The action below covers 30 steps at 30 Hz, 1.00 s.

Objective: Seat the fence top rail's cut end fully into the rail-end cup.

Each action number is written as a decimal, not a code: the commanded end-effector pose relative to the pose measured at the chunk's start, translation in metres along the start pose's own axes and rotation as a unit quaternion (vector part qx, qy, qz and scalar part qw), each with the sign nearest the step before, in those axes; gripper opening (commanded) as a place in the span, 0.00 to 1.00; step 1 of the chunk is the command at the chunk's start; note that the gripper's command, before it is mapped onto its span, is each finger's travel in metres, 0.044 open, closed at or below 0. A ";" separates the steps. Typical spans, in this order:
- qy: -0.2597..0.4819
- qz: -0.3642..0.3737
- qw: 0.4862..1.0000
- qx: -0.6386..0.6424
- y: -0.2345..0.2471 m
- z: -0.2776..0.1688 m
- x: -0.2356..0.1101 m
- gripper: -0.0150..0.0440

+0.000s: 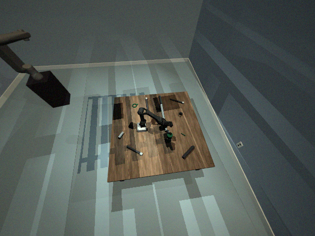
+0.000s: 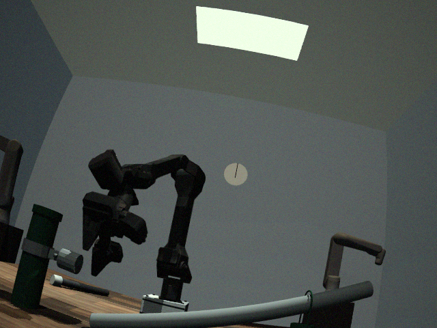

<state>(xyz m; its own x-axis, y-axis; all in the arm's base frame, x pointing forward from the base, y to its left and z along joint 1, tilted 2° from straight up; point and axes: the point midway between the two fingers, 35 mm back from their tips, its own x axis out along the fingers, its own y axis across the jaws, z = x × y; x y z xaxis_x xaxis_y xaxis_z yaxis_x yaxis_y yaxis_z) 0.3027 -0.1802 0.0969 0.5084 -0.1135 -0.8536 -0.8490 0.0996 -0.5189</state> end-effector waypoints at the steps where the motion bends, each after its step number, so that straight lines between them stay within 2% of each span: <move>1: 0.000 0.000 1.000 0.006 -0.001 0.001 -0.001 1.00; 6: 0.001 0.005 0.985 0.171 -0.014 0.028 -0.016 1.00; 11: 0.005 0.007 0.934 0.357 -0.024 0.059 -0.036 1.00; 16: 0.008 0.005 0.848 0.529 -0.031 0.088 -0.058 1.00; 21: 0.007 -0.001 0.731 0.682 -0.033 0.116 -0.083 1.00; 24: 0.007 -0.002 0.691 0.723 -0.032 0.123 -0.091 1.00; 30: 0.007 -0.002 0.691 0.723 -0.032 0.123 -0.091 1.00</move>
<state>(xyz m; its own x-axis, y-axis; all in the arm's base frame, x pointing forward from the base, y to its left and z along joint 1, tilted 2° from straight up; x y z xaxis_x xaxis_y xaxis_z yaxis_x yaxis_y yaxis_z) 0.3078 -0.0657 0.1732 0.4968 -0.1176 -0.8599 0.0156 0.9918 -0.1267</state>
